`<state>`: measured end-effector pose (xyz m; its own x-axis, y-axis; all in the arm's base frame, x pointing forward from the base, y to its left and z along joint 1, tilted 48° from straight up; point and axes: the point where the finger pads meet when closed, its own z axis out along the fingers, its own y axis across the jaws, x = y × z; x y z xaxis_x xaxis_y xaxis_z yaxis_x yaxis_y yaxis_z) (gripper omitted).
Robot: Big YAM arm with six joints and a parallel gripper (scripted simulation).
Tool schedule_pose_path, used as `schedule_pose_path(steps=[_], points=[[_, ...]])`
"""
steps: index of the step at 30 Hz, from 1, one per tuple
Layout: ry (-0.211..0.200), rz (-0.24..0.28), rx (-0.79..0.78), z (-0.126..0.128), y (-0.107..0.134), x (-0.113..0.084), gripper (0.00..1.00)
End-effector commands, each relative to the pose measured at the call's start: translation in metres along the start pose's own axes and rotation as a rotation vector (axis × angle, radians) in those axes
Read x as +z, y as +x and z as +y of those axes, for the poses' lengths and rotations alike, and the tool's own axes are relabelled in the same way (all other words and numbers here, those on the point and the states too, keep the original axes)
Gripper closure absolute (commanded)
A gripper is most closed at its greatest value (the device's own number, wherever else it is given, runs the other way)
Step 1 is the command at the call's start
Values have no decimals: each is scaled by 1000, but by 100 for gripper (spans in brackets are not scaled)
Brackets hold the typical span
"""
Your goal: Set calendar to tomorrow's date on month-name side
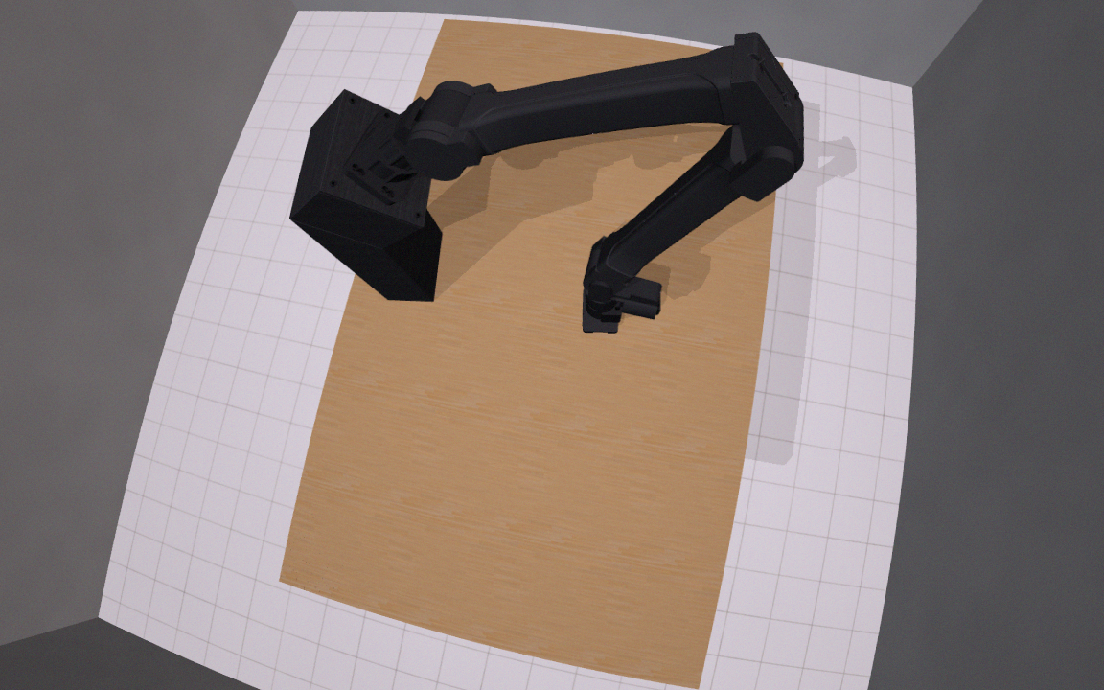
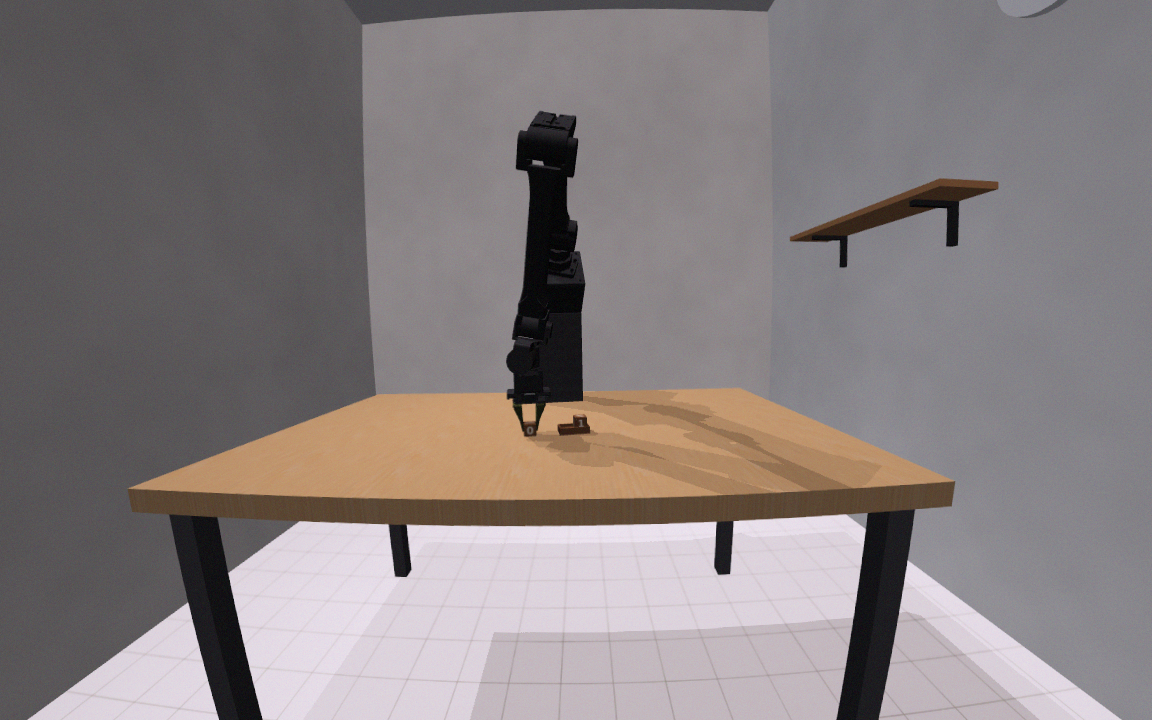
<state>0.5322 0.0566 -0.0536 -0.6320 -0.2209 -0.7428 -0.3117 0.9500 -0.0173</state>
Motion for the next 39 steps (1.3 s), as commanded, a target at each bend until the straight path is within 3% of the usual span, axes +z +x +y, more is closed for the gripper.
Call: schedule_pose_path(steps=[1,16,31,39], points=[[0,-13,5,2,-5,-1,74],[0,-13,5,2,-5,-1,74],[0,-13,4,2,-5,-1,55],[0,-13,4,2,-5,-1,55]])
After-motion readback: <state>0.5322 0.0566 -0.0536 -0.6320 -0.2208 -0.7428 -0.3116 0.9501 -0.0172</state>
